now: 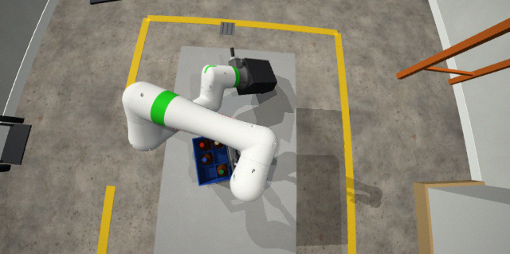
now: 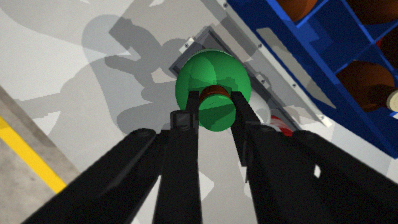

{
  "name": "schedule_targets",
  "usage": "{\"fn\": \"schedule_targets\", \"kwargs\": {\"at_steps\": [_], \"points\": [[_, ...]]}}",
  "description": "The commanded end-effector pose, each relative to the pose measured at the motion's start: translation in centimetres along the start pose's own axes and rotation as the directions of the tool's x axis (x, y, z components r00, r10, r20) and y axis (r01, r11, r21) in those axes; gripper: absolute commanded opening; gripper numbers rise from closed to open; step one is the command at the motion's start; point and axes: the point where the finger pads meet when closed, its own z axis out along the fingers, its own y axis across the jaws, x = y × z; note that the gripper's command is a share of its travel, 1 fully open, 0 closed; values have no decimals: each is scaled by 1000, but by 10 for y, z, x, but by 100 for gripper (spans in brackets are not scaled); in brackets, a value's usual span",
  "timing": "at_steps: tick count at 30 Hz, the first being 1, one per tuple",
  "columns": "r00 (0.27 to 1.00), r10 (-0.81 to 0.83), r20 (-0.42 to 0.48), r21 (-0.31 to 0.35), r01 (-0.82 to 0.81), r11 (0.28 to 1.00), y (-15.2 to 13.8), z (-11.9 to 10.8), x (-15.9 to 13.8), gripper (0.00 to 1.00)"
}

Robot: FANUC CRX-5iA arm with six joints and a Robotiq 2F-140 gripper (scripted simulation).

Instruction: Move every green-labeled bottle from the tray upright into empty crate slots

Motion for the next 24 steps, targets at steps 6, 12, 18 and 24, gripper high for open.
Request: {"fn": "schedule_targets", "kwargs": {"at_steps": [6, 12, 18, 24], "points": [[1000, 0, -1, 2, 0, 1000, 0, -11, 0, 10], [1000, 0, -1, 2, 0, 1000, 0, -18, 0, 10], [1000, 0, -1, 2, 0, 1000, 0, -23, 0, 10], [1000, 0, -1, 2, 0, 1000, 0, -30, -1, 10]]}}
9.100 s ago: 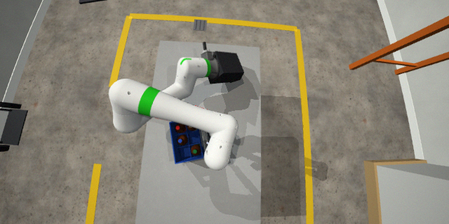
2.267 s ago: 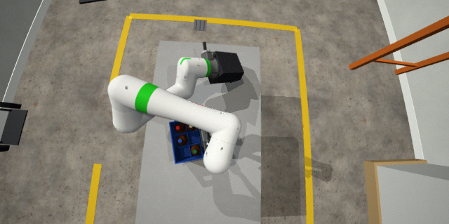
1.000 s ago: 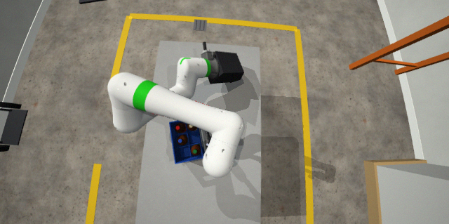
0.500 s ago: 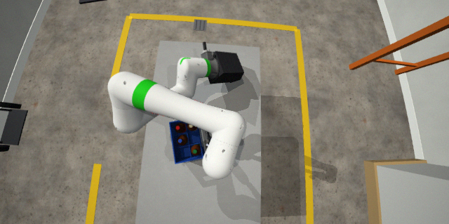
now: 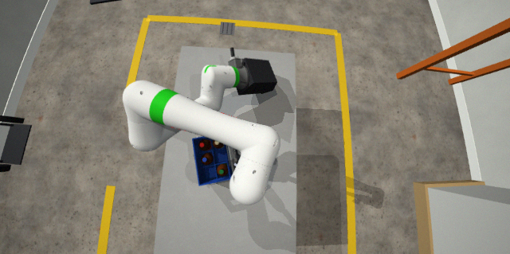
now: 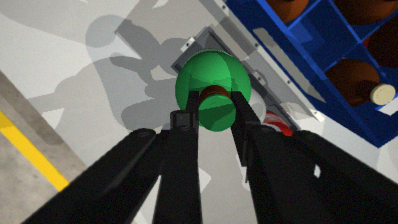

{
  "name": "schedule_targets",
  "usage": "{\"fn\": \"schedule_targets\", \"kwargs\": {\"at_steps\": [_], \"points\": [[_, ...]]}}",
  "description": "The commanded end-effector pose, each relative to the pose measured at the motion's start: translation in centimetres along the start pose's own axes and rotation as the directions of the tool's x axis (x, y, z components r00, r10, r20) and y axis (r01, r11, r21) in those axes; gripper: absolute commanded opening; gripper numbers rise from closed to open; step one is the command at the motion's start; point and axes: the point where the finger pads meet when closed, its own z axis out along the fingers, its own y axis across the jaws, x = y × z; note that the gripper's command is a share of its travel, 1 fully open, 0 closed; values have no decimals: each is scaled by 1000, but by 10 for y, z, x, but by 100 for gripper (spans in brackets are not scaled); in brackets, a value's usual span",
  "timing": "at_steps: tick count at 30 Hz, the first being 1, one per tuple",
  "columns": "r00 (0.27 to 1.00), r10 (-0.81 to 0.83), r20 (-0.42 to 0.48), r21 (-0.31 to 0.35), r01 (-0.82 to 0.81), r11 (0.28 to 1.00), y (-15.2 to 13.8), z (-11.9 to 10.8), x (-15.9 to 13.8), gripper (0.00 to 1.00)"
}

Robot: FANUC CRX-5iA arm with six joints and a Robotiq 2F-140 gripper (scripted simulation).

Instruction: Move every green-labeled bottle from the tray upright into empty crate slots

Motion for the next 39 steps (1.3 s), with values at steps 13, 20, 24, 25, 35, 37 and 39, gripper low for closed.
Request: {"fn": "schedule_targets", "kwargs": {"at_steps": [13, 20, 24, 25, 35, 37, 39], "points": [[1000, 0, -1, 2, 0, 1000, 0, -15, 0, 10], [1000, 0, -1, 2, 0, 1000, 0, -21, 0, 10], [1000, 0, -1, 2, 0, 1000, 0, -24, 0, 10], [1000, 0, -1, 2, 0, 1000, 0, -24, 0, 10], [1000, 0, -1, 2, 0, 1000, 0, -31, -1, 10], [1000, 0, -1, 2, 0, 1000, 0, -33, -1, 10], [1000, 0, -1, 2, 0, 1000, 0, -34, -1, 10]]}}
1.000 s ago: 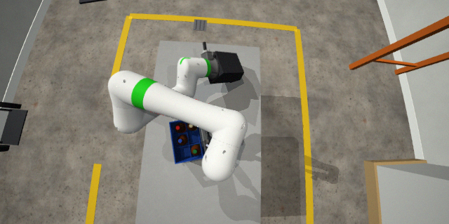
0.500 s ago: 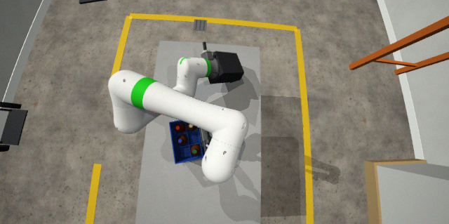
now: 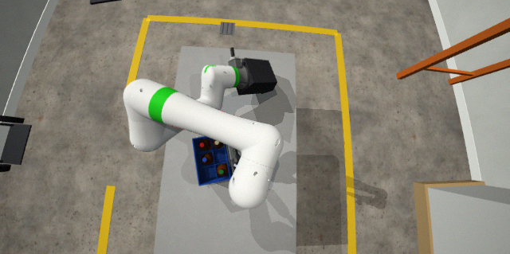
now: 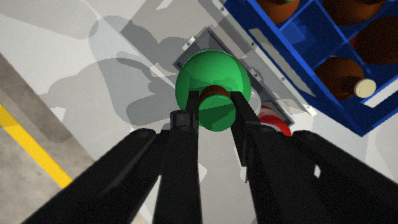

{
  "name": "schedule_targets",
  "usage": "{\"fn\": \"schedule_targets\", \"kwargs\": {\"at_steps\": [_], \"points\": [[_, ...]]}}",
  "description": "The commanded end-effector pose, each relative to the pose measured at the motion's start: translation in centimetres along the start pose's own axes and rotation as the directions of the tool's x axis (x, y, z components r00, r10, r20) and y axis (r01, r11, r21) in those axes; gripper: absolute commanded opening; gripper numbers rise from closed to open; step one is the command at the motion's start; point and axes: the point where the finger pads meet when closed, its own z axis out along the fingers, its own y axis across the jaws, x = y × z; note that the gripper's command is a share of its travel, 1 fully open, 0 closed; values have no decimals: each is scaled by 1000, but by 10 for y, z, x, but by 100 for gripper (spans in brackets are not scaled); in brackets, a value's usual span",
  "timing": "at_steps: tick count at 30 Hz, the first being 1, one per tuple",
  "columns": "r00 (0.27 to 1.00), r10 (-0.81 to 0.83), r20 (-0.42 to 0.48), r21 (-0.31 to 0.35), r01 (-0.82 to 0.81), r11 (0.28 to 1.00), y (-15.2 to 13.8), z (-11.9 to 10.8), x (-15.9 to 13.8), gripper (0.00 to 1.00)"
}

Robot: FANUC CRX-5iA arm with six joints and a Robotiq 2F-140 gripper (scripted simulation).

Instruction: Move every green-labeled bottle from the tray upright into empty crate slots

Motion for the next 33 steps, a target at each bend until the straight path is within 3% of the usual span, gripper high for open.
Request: {"fn": "schedule_targets", "kwargs": {"at_steps": [1, 33], "points": [[1000, 0, -1, 2, 0, 1000, 0, -3, 0, 10], [1000, 0, -1, 2, 0, 1000, 0, -16, 0, 10]]}}
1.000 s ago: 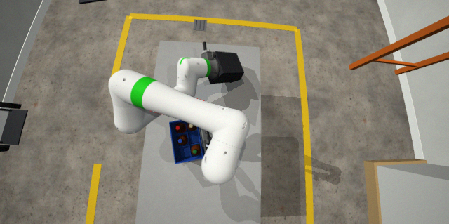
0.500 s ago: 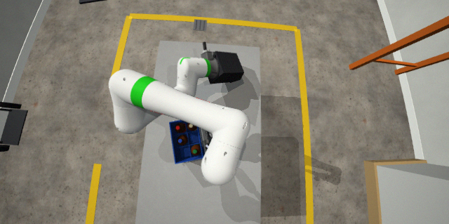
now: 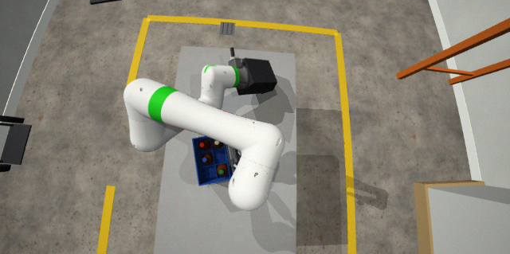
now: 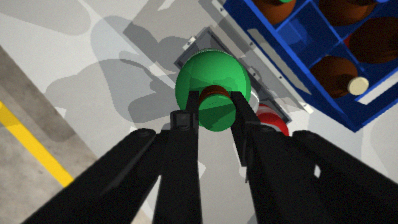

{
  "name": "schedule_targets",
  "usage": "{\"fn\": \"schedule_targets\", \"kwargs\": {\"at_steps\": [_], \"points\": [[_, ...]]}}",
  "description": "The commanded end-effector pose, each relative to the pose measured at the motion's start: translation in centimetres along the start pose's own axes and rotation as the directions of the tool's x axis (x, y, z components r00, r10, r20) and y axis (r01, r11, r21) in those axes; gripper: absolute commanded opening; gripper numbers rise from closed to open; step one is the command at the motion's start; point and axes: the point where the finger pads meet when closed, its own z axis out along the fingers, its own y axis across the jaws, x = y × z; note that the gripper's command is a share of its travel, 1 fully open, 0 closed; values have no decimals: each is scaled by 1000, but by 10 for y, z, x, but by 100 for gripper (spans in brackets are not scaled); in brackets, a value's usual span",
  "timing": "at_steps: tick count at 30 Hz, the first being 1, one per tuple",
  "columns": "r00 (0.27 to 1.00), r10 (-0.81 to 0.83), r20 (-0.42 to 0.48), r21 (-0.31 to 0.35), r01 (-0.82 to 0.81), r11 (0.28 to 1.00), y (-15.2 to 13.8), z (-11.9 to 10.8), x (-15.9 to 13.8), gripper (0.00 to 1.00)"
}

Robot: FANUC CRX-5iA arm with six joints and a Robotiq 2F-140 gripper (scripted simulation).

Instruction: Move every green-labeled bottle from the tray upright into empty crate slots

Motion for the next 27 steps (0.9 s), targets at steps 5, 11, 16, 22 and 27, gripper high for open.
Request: {"fn": "schedule_targets", "kwargs": {"at_steps": [5, 11, 16, 22, 27], "points": [[1000, 0, -1, 2, 0, 1000, 0, -2, 0, 10], [1000, 0, -1, 2, 0, 1000, 0, -4, 0, 10], [1000, 0, -1, 2, 0, 1000, 0, -4, 0, 10], [1000, 0, -1, 2, 0, 1000, 0, -5, 0, 10], [1000, 0, -1, 2, 0, 1000, 0, -5, 0, 10]]}}
